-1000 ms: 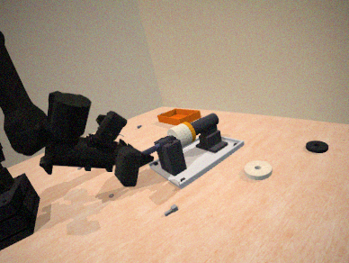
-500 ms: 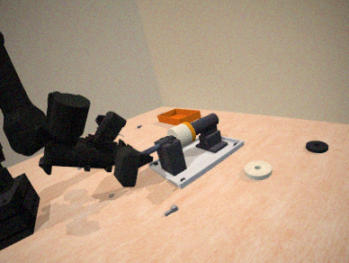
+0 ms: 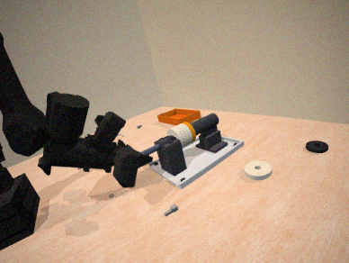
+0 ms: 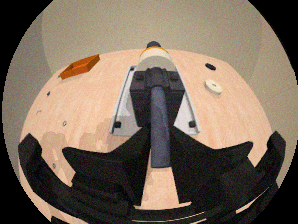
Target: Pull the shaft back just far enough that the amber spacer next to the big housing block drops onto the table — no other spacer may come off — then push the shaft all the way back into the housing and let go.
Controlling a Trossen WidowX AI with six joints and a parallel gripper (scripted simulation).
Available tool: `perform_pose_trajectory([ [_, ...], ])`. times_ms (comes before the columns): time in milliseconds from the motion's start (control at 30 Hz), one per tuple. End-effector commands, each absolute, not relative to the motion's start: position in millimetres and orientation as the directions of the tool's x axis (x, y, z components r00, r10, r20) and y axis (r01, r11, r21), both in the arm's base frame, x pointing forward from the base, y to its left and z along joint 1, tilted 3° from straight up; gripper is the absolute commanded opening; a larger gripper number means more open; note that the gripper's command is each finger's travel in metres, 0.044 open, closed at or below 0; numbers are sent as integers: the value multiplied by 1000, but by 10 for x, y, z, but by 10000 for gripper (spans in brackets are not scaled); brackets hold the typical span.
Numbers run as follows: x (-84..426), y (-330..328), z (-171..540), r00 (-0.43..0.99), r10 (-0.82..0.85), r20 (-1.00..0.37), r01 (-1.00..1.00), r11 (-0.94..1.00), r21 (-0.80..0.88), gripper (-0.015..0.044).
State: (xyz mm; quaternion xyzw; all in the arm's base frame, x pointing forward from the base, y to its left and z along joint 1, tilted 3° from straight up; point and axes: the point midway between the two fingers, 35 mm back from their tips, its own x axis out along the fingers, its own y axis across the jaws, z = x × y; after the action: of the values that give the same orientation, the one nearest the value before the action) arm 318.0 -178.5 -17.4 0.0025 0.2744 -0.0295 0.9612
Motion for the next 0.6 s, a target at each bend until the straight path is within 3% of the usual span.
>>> perform_pose_trajectory([
  [0,3173,-1780,-172,848,-53,-527,54,998,-13,0],
  [567,3156,-1779,-172,848,-53,-527,54,998,-13,0],
])
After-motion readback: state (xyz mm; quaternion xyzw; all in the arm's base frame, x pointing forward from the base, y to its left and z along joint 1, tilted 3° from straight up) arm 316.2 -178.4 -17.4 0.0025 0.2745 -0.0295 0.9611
